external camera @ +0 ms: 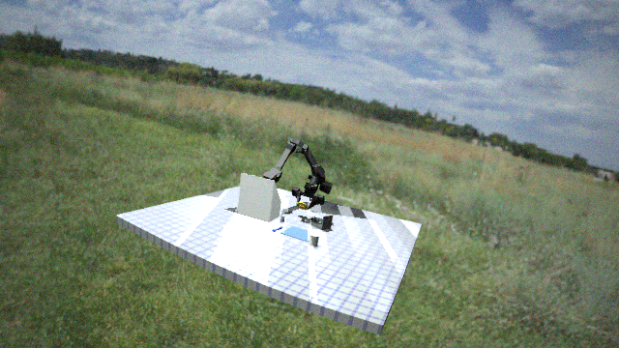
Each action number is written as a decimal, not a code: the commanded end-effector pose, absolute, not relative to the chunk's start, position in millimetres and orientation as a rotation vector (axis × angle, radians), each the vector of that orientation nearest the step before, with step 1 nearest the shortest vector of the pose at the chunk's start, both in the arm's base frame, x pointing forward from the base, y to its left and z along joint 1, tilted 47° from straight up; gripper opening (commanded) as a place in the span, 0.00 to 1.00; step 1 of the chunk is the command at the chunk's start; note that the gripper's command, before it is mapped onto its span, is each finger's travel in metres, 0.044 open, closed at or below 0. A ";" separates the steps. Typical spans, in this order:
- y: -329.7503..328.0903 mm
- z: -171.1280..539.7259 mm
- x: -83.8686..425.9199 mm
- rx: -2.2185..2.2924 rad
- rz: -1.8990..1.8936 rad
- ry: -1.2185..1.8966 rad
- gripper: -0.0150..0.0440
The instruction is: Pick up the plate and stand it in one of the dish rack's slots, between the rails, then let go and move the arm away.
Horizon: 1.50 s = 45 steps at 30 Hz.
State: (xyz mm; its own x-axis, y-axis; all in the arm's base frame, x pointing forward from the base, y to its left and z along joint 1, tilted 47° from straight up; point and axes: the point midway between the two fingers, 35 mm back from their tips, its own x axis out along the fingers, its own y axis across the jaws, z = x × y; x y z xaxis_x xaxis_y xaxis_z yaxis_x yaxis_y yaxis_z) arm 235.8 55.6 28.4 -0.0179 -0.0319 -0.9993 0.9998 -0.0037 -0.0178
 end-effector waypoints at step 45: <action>119.0 36.4 236.1 0.830 -0.617 0.363 0.25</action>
State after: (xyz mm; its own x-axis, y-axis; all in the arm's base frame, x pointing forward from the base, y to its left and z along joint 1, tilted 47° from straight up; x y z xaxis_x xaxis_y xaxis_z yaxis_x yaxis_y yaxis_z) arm 239.8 116.0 32.4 0.7245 -0.3706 -0.5811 0.6835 0.4952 0.5363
